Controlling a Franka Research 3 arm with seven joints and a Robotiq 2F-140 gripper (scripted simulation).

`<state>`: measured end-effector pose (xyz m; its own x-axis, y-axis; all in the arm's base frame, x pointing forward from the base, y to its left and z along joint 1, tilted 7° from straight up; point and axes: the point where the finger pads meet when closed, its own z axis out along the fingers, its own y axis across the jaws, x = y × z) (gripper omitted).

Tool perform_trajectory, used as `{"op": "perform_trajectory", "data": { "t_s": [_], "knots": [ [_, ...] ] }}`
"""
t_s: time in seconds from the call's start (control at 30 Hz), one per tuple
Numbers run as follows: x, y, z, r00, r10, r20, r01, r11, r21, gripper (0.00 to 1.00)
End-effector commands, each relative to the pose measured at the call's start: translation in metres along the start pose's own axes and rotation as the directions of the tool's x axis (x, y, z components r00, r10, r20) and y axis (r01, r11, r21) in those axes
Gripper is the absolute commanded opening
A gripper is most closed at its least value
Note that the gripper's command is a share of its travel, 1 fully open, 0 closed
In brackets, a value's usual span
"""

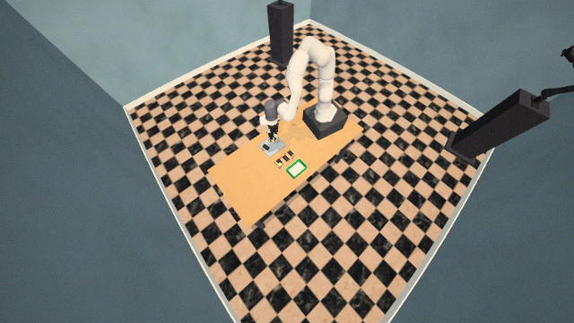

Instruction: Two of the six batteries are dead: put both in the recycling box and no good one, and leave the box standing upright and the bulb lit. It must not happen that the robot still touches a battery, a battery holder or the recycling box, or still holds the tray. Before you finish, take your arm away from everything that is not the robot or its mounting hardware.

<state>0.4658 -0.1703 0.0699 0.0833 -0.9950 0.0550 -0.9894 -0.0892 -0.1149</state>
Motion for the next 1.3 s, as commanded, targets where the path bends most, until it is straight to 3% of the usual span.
{"op": "perform_trajectory", "data": {
  "t_s": [0.0,0.13,0.33,1.27],
  "knots": [
    [0.001,0.001,0.000,0.985,0.173,0.000,-0.173,0.985,-0.001,0.16],
    [-0.001,0.004,0.000,0.985,0.173,0.000,-0.173,0.985,-0.001,0.16],
    [-0.014,0.036,-0.001,0.985,0.173,0.000,-0.173,0.985,-0.001,0.16],
    [-0.014,0.037,0.001,0.974,0.226,0.000,-0.226,0.974,-0.001,0.16]
  ]
}}
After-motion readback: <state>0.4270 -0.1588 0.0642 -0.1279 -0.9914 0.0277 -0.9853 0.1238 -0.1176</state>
